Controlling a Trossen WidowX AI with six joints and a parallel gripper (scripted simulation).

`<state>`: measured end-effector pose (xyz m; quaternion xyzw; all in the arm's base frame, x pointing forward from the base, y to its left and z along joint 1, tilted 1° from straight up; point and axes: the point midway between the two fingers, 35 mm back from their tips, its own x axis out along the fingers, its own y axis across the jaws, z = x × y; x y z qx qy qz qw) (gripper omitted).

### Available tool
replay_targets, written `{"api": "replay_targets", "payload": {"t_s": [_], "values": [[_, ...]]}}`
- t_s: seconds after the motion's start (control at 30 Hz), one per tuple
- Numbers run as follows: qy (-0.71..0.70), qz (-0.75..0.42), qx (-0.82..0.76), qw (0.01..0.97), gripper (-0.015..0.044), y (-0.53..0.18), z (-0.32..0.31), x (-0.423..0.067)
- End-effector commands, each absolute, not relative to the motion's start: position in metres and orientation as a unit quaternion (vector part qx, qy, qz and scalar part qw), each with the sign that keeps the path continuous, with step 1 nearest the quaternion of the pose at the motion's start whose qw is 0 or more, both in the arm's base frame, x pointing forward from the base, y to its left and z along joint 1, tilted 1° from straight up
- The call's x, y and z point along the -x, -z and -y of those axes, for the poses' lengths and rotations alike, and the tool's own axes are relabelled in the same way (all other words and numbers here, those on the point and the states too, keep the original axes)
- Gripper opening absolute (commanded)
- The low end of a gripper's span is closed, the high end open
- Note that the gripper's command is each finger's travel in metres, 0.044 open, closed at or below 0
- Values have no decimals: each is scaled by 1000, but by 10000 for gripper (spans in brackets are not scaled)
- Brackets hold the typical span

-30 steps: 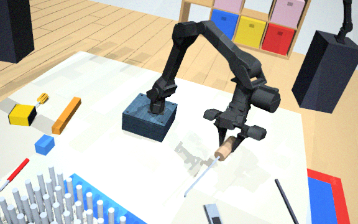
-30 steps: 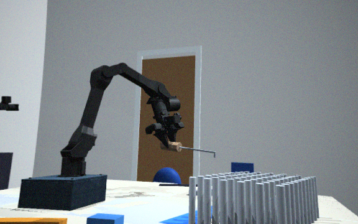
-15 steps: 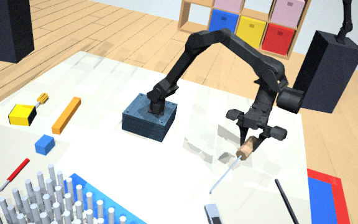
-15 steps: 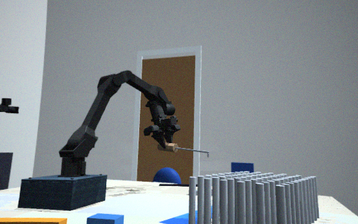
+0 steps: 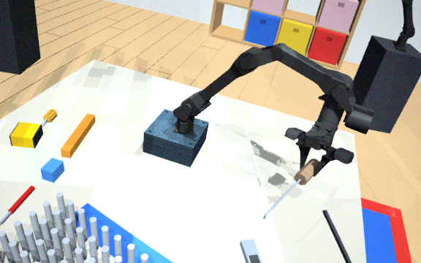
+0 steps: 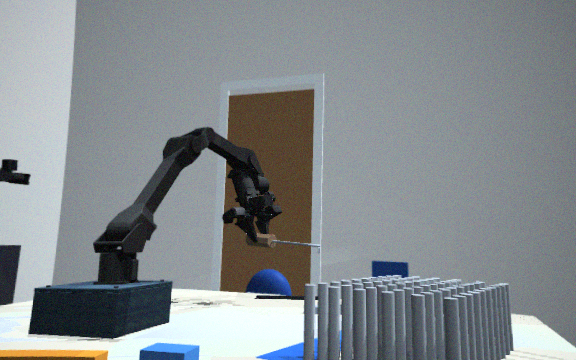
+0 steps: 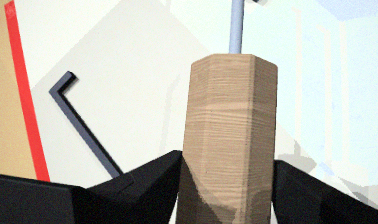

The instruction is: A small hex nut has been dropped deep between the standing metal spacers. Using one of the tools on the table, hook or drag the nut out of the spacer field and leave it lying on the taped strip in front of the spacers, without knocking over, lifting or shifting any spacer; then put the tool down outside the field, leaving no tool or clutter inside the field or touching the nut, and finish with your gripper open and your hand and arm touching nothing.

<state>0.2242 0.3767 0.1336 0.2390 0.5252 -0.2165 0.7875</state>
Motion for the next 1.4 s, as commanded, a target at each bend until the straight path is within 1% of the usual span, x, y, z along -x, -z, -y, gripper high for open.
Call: {"api": "replay_targets", "payload": {"t_s": [0.0, 0.33, 1.37], "values": [[226, -514, -247, 790, 0, -129, -393, -212], [244, -496, -264, 791, 0, -119, -421, -182], [244, -496, -264, 791, 0, -95, -427, -182]]}}
